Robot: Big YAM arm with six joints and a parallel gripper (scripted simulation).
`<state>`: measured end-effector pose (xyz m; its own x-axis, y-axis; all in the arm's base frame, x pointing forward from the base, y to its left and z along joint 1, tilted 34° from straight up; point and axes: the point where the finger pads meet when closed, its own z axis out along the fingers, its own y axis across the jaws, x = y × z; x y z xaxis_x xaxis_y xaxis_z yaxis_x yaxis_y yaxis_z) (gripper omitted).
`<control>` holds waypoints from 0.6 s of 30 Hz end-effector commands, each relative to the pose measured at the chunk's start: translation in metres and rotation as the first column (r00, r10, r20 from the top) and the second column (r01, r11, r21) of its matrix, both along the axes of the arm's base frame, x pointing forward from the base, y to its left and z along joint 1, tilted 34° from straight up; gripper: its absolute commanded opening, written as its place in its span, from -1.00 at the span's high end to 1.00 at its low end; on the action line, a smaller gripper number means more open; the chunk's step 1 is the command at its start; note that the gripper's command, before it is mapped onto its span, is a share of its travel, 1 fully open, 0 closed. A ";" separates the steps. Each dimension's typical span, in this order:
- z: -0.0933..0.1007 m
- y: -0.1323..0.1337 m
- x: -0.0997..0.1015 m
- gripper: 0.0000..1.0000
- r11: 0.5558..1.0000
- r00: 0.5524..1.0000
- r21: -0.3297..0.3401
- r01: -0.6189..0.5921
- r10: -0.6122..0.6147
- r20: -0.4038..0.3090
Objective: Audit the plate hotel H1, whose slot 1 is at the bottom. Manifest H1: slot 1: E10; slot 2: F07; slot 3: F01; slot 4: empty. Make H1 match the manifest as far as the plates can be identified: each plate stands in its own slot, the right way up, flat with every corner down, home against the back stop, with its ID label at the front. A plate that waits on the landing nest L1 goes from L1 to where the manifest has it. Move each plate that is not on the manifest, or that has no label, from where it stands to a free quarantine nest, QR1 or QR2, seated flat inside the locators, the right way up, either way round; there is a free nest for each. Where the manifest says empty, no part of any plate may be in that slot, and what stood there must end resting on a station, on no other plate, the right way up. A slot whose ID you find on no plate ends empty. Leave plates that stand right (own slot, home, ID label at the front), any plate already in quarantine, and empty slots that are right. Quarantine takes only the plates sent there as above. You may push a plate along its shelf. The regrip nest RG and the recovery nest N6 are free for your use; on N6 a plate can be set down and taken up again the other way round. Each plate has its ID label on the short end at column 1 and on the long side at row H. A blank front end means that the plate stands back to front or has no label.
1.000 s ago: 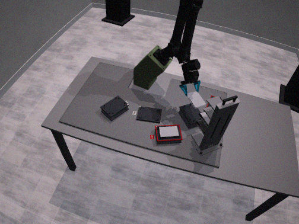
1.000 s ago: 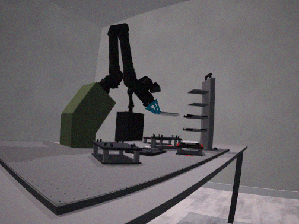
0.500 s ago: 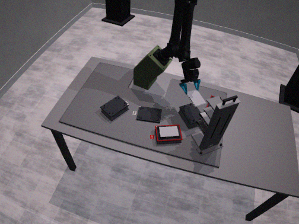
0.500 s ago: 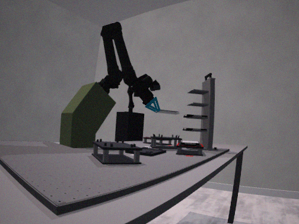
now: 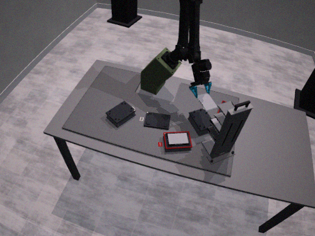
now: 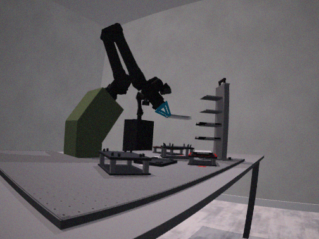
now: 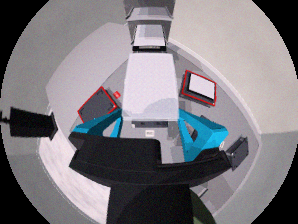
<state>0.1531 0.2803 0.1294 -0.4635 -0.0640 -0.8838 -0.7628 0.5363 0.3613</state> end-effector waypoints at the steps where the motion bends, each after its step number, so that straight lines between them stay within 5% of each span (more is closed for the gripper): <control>1: 0.033 0.007 0.008 -0.72 0.999 0.999 0.046 0.004 -0.006 0.043; 18: 0.051 -0.003 0.008 -0.72 0.999 0.999 0.051 0.004 -0.007 0.048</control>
